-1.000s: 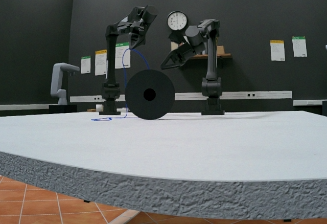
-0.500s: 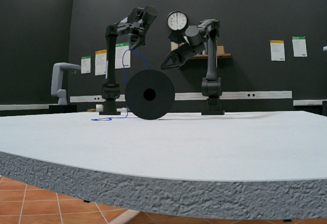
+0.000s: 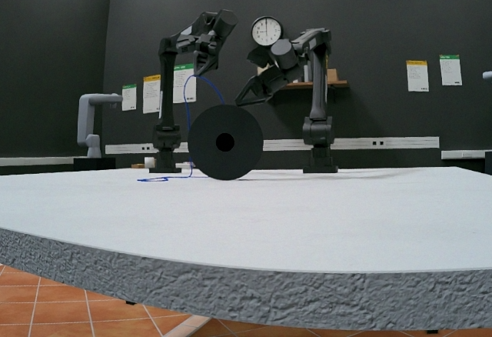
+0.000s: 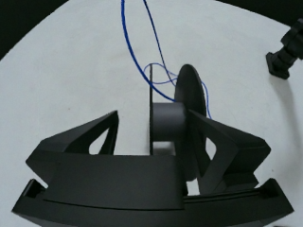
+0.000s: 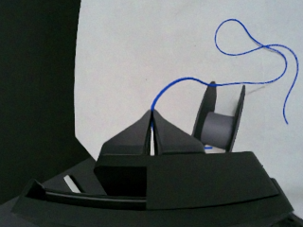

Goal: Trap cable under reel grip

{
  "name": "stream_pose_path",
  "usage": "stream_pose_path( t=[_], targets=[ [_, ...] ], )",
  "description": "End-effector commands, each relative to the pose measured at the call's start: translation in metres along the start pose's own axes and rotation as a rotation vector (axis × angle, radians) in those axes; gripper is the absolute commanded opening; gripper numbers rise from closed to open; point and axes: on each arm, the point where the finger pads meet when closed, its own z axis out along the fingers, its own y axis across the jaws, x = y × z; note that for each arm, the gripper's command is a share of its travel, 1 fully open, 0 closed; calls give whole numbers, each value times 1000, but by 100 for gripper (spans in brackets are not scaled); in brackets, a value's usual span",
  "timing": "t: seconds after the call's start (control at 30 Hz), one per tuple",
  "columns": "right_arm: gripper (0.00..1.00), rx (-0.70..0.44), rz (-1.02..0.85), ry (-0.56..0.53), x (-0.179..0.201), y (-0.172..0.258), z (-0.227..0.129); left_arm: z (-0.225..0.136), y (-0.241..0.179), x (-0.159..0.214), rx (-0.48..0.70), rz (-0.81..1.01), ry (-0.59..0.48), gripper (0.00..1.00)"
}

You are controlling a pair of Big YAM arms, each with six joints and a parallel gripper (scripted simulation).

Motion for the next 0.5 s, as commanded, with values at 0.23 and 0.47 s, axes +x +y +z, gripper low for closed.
stream_pose_path(
  t=[0.23, 0.47],
  targets=[
    [0, -68, 33, 34, 2, 18, -27, 17, 7, -23, -8, 16, -16, 75],
    [0, -67, 31, 33, 2, 17, -27, 25, 11, -35, -14, 25, -22, 75]
  ],
)
